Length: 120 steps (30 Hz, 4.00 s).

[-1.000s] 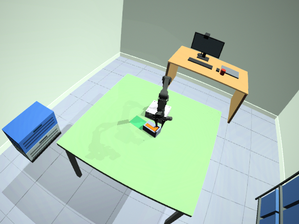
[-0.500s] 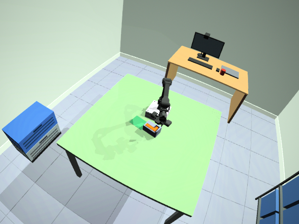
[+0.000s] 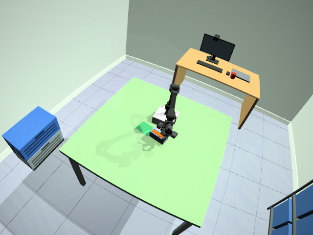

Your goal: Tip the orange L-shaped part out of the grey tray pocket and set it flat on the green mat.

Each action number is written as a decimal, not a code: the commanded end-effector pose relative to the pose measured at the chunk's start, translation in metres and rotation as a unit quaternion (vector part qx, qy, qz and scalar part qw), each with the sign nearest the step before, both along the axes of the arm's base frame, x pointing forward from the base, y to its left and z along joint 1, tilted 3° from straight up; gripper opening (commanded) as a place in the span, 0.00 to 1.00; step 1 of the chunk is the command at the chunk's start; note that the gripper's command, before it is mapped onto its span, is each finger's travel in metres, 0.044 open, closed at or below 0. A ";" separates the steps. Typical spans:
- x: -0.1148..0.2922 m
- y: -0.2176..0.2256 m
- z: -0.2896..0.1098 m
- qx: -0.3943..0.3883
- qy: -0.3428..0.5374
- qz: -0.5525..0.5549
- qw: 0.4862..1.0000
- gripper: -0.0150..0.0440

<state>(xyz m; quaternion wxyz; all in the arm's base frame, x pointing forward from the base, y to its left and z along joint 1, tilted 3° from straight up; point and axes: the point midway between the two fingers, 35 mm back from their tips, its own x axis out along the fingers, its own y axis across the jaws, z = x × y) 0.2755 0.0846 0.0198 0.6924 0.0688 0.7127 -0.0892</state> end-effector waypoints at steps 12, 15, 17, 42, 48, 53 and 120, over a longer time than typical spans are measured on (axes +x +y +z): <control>0.003 0.000 -0.020 0.000 -0.010 -0.001 1.000 0.56; 0.003 -0.001 -0.025 0.000 -0.010 -0.001 1.000 0.56; 0.003 -0.001 -0.028 0.000 -0.010 -0.001 1.000 0.56; 0.004 0.002 -0.036 0.004 -0.012 0.000 1.000 0.56; 0.005 0.011 -0.025 0.001 -0.010 -0.001 1.000 0.56; 0.008 0.010 -0.007 0.001 -0.010 -0.001 1.000 0.56; -0.002 -0.076 0.074 0.013 0.013 0.706 0.708 0.73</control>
